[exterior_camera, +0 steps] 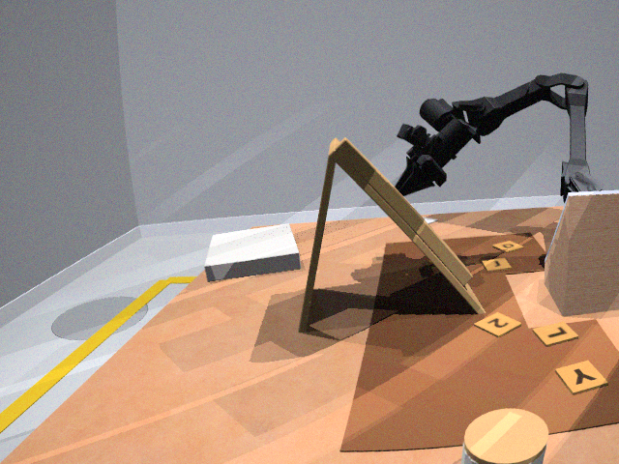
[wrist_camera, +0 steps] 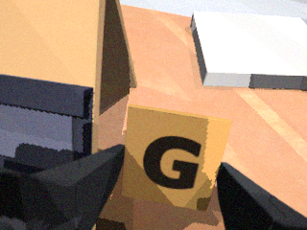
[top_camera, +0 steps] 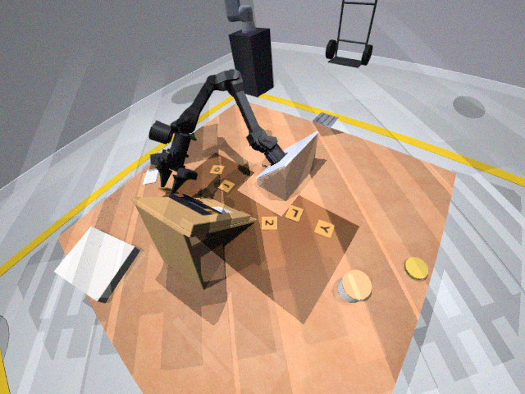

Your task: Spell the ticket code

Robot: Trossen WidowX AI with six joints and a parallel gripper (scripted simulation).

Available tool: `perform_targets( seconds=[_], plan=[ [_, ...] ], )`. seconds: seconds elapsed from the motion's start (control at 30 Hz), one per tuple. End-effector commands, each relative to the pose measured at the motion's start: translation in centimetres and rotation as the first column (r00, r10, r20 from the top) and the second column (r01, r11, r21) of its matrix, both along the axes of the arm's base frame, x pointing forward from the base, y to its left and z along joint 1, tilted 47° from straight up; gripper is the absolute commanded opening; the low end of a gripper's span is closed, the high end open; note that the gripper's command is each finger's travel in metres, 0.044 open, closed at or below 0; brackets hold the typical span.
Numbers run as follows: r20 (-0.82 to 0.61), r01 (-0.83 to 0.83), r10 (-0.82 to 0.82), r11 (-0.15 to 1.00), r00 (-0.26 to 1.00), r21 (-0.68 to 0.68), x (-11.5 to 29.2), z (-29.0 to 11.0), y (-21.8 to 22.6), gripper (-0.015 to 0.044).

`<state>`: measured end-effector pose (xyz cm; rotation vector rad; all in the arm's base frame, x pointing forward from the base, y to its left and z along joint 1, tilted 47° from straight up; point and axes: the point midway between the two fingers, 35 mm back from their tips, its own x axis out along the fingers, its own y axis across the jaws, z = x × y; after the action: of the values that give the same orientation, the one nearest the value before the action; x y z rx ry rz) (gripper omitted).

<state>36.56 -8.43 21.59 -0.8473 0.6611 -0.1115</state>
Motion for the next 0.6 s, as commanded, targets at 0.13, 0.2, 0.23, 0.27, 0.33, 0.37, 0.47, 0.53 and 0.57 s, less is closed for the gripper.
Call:
perform_targets(
  seconds=[0.13,0.2,0.23,0.27,0.33,0.37,0.47,0.53,0.57],
  plan=[
    [-0.002,0.002,-0.002,1.0,1.0,0.002,-0.13,-0.46,0.27,0.0],
    [-0.002,0.002,-0.002,1.0,1.0,0.002,-0.15,-0.54,0.34,0.0],
    [-0.002,0.002,-0.002,1.0,1.0,0.002,-0.16,-0.57,0.38,0.0],
    [-0.002,0.002,-0.002,1.0,1.0,0.002,-0.16,-0.61,0.41,0.0],
    [-0.002,0.002,-0.002,1.0,1.0,0.002,-0.18,-0.68,0.48,0.0],
    [-0.002,0.002,-0.002,1.0,1.0,0.002,-0.19,-0.72,0.51,0.0],
    [-0.002,0.002,-0.002,1.0,1.0,0.002,-0.21,-0.83,0.62,0.0],
    [-0.003,0.002,-0.002,1.0,1.0,0.002,-0.23,-0.9,0.68,0.0],
    [-0.003,0.002,-0.002,1.0,1.0,0.002,-0.23,-0.94,0.72,0.0]
  ],
)
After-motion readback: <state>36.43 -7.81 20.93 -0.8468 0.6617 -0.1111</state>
